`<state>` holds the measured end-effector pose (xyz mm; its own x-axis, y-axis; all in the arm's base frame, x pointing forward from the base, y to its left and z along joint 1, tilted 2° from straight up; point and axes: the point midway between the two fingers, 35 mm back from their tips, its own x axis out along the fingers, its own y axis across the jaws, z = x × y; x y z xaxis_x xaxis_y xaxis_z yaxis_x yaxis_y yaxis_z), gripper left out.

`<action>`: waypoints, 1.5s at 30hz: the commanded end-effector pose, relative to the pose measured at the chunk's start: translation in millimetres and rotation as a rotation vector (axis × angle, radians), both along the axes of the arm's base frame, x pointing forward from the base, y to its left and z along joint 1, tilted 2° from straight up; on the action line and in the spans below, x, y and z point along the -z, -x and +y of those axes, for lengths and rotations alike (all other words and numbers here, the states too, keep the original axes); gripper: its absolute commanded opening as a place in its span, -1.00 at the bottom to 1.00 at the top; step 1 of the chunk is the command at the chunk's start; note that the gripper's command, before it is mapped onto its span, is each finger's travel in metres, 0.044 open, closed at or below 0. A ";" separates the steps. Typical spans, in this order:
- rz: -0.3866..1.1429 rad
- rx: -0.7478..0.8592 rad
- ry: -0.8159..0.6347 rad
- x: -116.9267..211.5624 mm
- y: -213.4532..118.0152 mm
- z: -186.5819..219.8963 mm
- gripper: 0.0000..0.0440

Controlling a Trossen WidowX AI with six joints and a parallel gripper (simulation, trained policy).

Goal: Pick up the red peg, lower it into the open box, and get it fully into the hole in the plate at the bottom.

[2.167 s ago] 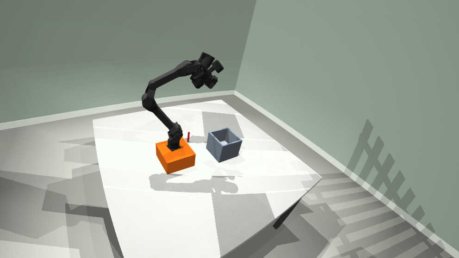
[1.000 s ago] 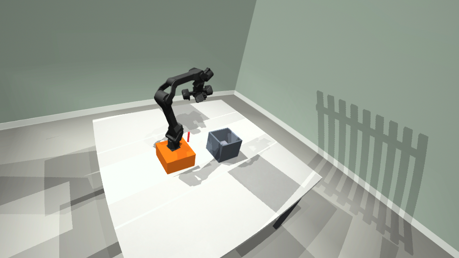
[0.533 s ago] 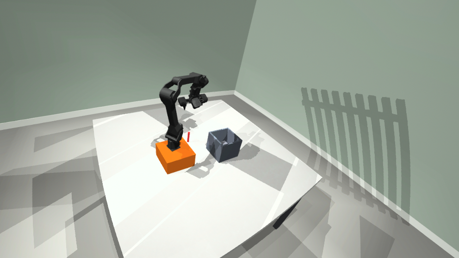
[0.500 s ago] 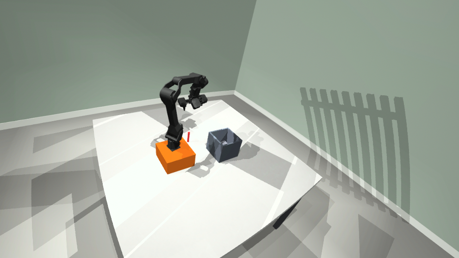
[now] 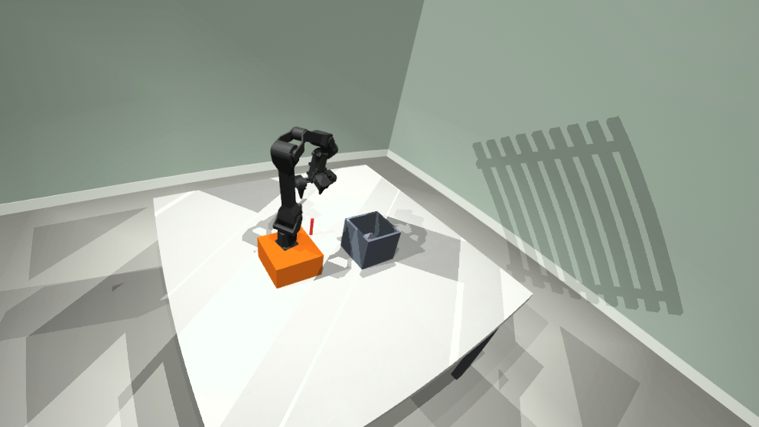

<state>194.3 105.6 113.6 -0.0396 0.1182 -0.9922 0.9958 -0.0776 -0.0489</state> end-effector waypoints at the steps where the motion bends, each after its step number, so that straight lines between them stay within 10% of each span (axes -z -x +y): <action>1: 0.010 -0.036 0.031 7.7 1.8 -2.6 0.99; 45: 0.047 -0.236 0.248 129.4 9.5 -32.0 0.59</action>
<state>183.5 74.0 -12.5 -0.0918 -0.1387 -0.9861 0.9837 0.1411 -0.1114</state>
